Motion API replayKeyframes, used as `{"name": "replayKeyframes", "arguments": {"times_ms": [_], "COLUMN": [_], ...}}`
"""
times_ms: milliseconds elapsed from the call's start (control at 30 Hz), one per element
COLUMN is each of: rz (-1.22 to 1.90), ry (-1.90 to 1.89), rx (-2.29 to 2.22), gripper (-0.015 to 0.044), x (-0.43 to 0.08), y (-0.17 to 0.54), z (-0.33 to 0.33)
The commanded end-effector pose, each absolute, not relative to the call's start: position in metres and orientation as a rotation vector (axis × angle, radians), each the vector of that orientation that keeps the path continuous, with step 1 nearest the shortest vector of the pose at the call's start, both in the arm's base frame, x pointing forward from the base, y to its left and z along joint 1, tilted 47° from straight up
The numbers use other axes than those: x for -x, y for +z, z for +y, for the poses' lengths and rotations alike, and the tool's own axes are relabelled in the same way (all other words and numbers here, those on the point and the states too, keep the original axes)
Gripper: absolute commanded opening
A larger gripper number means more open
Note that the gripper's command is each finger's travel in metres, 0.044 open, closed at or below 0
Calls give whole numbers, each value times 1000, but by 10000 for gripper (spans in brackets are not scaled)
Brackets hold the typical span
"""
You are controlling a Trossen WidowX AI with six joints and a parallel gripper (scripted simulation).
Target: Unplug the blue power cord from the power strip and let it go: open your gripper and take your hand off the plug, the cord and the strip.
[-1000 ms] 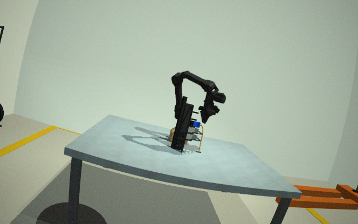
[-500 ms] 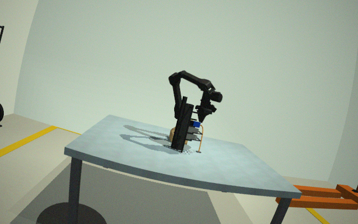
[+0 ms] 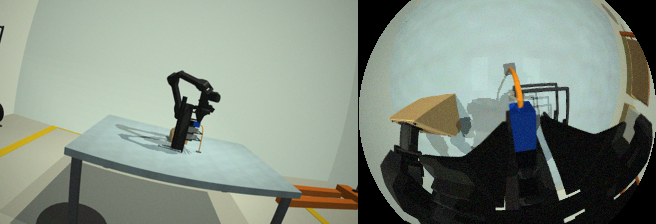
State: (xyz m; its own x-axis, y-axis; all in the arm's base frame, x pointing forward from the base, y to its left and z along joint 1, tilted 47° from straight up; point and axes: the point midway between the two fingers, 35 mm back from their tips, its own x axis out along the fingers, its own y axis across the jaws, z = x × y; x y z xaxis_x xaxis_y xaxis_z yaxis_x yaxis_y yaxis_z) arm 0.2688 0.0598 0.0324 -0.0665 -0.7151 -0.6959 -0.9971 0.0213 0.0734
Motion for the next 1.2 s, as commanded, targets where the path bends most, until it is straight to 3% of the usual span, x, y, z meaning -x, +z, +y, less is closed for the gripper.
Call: {"name": "replayKeyframes", "arguments": {"times_ms": [0, 133, 267, 533, 1167], "rz": [1835, 1835, 1835, 1835, 1832], "ry": [787, 787, 785, 785, 789], "rx": [1746, 1746, 1740, 1740, 1740], "gripper": [160, 160, 55, 2, 0], "x": [-268, -268, -268, -268, -269], "y": [29, 27, 28, 28, 10], "z": [54, 53, 55, 55, 75]}}
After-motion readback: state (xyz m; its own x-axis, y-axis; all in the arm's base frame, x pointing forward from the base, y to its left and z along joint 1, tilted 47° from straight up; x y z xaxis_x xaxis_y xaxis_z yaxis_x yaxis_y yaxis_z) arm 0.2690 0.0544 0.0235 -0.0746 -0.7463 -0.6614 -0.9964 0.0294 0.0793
